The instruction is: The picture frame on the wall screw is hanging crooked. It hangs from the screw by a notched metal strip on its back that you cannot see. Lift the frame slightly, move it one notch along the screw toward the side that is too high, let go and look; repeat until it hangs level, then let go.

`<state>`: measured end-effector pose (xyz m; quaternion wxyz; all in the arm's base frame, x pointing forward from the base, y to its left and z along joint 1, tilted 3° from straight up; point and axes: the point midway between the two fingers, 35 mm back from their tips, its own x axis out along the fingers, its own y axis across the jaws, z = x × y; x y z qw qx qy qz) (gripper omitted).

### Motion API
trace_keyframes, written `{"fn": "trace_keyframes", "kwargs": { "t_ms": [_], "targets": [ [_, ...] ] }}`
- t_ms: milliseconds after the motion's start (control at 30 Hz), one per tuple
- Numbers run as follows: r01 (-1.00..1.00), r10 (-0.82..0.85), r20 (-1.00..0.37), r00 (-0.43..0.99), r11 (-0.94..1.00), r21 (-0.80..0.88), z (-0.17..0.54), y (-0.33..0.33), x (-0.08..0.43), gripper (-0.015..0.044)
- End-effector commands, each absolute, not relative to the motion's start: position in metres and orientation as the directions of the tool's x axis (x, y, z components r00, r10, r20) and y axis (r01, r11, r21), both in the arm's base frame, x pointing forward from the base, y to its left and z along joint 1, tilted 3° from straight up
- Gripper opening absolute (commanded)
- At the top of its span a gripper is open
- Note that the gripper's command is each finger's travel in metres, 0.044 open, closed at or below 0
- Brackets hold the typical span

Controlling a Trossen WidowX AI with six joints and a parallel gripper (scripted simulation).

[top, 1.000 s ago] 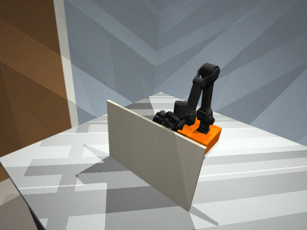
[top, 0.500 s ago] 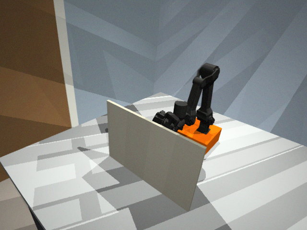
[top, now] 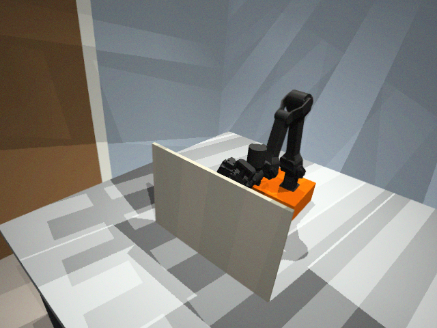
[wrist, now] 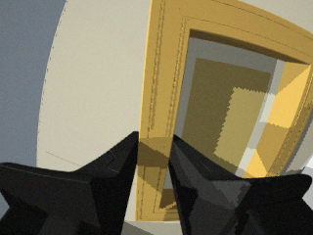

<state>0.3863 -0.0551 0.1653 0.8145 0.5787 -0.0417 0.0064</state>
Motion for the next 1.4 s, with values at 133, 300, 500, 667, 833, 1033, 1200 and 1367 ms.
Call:
{"fn": "trace_keyframes", "kwargs": {
  "t_ms": [133,300,500,667,833,1033,1200,1367],
  "targets": [
    [-0.062,-0.037,0.079,0.996,0.334,0.941,0.1683,-0.0541,0.3863,0.0],
    [-0.062,-0.037,0.079,0.996,0.334,0.941,0.1698,-0.0535,0.3862,0.0],
    [-0.062,-0.037,0.079,0.996,0.334,0.941,0.1714,-0.053,0.3861,0.0],
    [-0.062,-0.037,0.079,0.996,0.334,0.941,0.1722,-0.0527,0.3861,0.0],
    [-0.062,-0.037,0.079,0.996,0.334,0.941,0.1727,-0.0525,0.386,0.0],
    [-0.062,-0.037,0.079,0.996,0.333,0.941,0.1734,-0.0523,0.386,0.0],
    [-0.062,-0.037,0.079,0.996,0.333,0.941,0.174,-0.0521,0.386,0.0],
    [-0.062,-0.037,0.079,0.996,0.333,0.941,0.1746,-0.0519,0.3859,0.0]
  ]
}}
